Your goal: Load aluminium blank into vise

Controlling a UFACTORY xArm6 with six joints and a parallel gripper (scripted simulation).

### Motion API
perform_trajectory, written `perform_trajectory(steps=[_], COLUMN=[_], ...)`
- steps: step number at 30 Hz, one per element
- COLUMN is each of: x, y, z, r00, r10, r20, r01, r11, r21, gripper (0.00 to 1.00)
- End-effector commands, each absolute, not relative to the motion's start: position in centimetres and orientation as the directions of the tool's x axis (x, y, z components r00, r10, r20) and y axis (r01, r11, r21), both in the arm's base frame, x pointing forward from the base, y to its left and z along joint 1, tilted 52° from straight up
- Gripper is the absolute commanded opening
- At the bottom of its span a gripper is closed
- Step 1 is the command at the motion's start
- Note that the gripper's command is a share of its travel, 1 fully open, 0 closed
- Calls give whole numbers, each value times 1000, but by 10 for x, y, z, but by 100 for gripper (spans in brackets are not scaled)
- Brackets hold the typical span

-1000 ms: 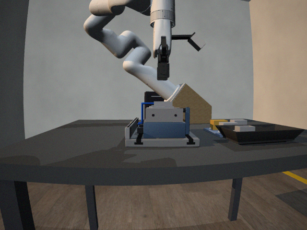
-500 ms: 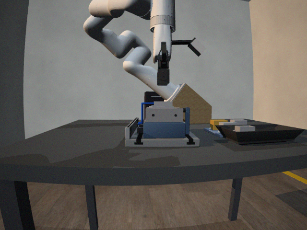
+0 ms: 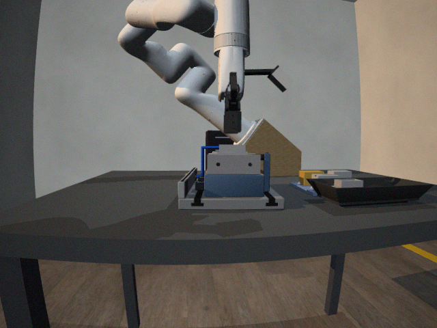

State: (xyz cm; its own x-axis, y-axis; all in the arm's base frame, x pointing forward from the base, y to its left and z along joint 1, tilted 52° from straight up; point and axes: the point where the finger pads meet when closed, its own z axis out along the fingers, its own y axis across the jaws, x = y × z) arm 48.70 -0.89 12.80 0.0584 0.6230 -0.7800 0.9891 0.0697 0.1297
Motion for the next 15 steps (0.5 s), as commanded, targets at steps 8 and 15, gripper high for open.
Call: perform_trajectory(steps=[8, 15], x=[490, 491], y=[-20, -22], z=[119, 118], r00=[59, 59], r10=[624, 624], r20=[-779, -779], r01=[989, 989], r11=[71, 71], r21=[132, 132], gripper=[69, 69])
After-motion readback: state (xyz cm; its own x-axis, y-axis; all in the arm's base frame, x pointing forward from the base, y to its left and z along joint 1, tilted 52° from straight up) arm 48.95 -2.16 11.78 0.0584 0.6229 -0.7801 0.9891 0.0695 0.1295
